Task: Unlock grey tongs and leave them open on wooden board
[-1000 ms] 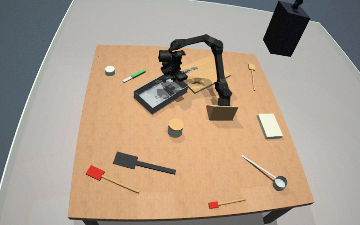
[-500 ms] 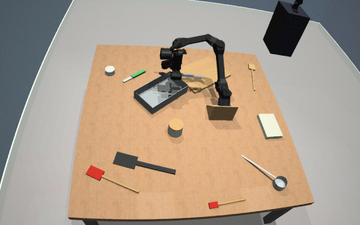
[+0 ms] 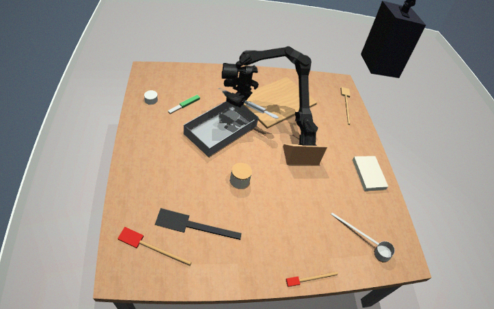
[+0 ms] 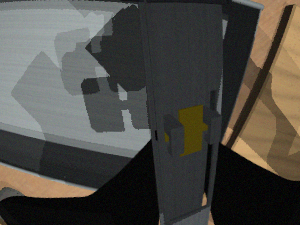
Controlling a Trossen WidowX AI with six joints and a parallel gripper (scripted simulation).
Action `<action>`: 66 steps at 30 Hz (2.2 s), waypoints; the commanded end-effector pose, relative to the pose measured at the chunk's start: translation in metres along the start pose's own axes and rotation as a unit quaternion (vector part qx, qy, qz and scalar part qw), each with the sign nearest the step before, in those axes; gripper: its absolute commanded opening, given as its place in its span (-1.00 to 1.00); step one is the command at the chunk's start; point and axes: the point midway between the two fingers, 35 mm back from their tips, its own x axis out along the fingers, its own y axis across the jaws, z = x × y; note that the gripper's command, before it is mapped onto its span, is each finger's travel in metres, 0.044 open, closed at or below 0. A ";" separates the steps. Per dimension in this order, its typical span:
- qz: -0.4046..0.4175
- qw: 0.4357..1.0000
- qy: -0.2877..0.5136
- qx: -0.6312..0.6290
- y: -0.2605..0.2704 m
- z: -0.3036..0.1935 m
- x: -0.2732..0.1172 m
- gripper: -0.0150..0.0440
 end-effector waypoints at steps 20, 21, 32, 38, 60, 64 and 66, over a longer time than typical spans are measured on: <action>0.000 0.894 -0.007 0.448 -0.034 0.003 0.001 -1.00; 0.000 0.885 -0.007 0.466 -0.036 0.003 0.001 -1.00; 0.001 0.764 -0.009 0.645 -0.051 0.002 0.002 -1.00; 0.001 0.683 -0.011 0.730 -0.059 0.002 0.003 -1.00; 0.005 0.396 -0.017 0.918 -0.083 -0.001 0.003 -1.00; 0.005 0.398 -0.017 0.917 -0.084 -0.001 0.003 -1.00; 0.004 0.404 -0.015 0.915 -0.087 -0.001 0.004 -1.00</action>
